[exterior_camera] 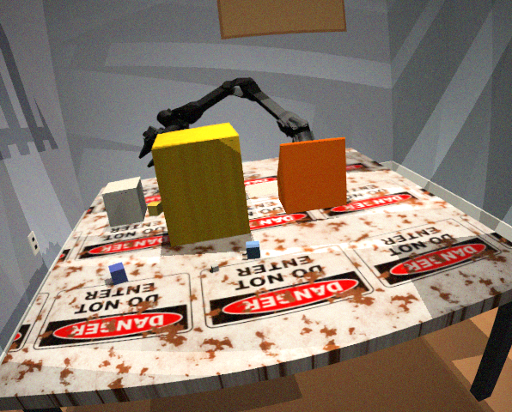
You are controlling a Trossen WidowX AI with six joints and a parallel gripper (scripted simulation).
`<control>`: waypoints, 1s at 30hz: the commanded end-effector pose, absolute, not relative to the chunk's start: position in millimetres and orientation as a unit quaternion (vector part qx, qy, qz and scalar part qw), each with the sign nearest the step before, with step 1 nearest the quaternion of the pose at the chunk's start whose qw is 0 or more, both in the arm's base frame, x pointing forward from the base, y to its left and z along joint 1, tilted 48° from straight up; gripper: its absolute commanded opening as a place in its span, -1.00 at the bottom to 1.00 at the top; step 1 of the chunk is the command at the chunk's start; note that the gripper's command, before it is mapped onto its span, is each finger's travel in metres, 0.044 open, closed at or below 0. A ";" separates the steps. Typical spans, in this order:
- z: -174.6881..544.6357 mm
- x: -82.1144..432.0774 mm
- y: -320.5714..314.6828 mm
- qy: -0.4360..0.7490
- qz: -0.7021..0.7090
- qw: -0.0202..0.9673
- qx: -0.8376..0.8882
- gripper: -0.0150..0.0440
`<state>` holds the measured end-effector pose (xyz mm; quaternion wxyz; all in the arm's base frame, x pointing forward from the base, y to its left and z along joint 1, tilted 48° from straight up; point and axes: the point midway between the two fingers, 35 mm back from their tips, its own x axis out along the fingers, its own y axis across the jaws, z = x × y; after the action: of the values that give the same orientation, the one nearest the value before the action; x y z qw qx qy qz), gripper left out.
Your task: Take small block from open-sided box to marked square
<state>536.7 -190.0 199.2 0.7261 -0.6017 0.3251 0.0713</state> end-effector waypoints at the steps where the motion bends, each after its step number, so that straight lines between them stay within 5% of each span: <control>1: 152.6 506.7 -208.5 0.405 0.135 0.667 -0.611 0.71; 16: 45.7 358.4 -240.9 0.559 0.441 0.434 -0.552 0.71; 30: 41.8 357.2 -238.5 0.559 0.445 0.431 -0.551 0.71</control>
<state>358.4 -240.0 44.6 0.4350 -0.5516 0.5583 0.4414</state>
